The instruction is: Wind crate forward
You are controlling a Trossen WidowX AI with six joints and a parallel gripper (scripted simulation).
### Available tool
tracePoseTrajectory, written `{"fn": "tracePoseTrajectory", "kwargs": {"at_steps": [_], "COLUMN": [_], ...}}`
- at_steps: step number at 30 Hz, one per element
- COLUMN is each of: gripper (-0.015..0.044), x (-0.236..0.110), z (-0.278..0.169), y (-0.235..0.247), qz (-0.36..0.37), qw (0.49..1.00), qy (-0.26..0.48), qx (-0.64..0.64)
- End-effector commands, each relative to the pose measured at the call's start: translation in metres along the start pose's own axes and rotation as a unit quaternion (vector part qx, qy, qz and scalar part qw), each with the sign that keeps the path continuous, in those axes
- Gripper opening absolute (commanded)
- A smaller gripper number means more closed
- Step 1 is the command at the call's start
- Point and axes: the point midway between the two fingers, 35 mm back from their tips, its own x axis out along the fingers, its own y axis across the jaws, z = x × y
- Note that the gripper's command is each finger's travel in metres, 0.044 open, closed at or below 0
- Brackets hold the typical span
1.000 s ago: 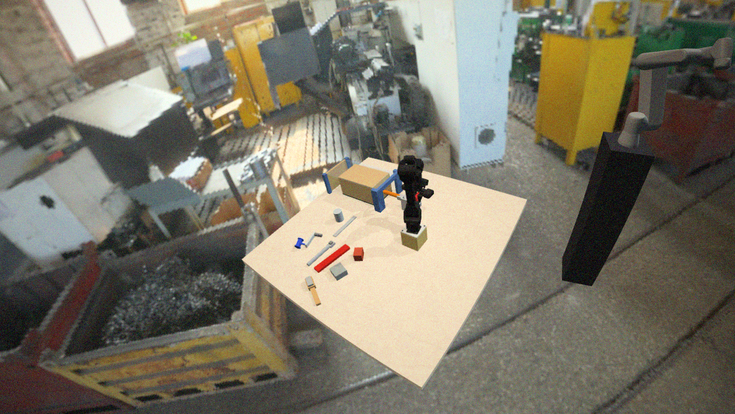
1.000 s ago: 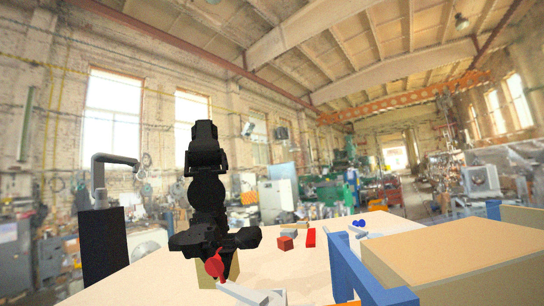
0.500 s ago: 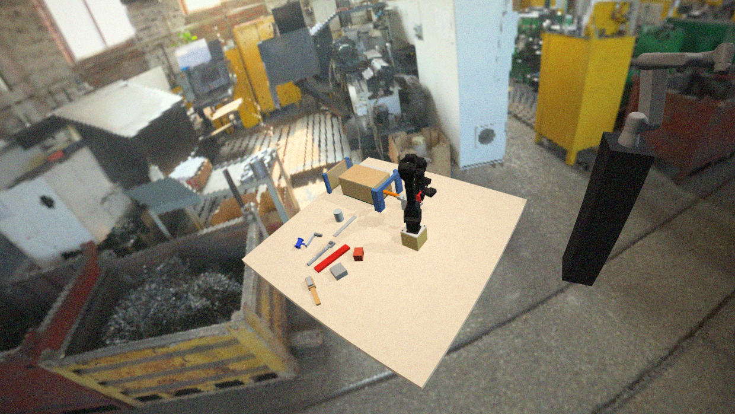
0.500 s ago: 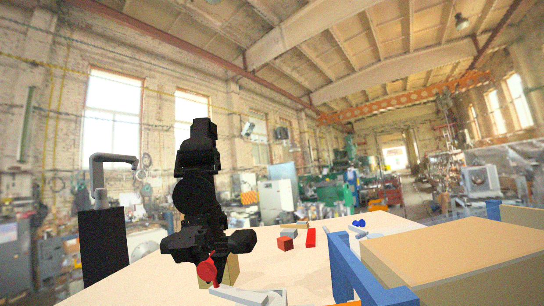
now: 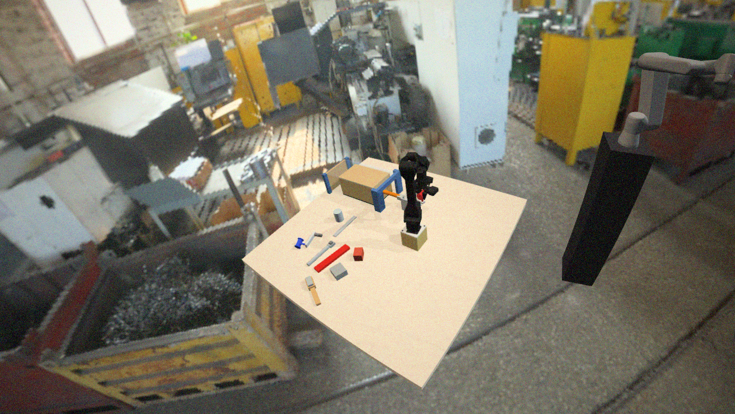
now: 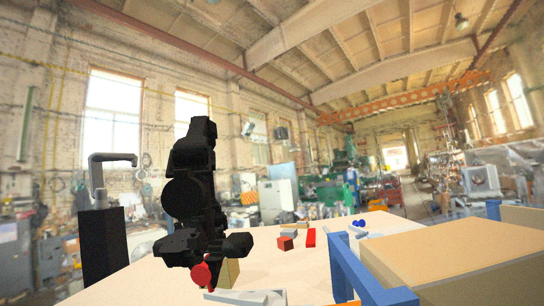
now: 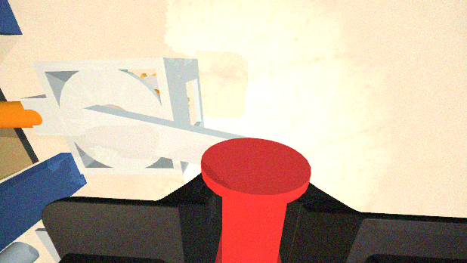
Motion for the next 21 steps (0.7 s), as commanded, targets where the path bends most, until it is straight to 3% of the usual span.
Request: {"fn": "tracePoseTrajectory", "kwargs": {"at_steps": [1, 21], "gripper": [0.0000, 0.0000], "x": [-0.002, -0.003], "z": [0.013, 0.035], "y": [-0.001, 0.002], "qz": [-0.003, -0.003], "qw": [1.000, 1.000], "qy": [-0.013, -0.014], "qx": [0.001, 0.001]}}
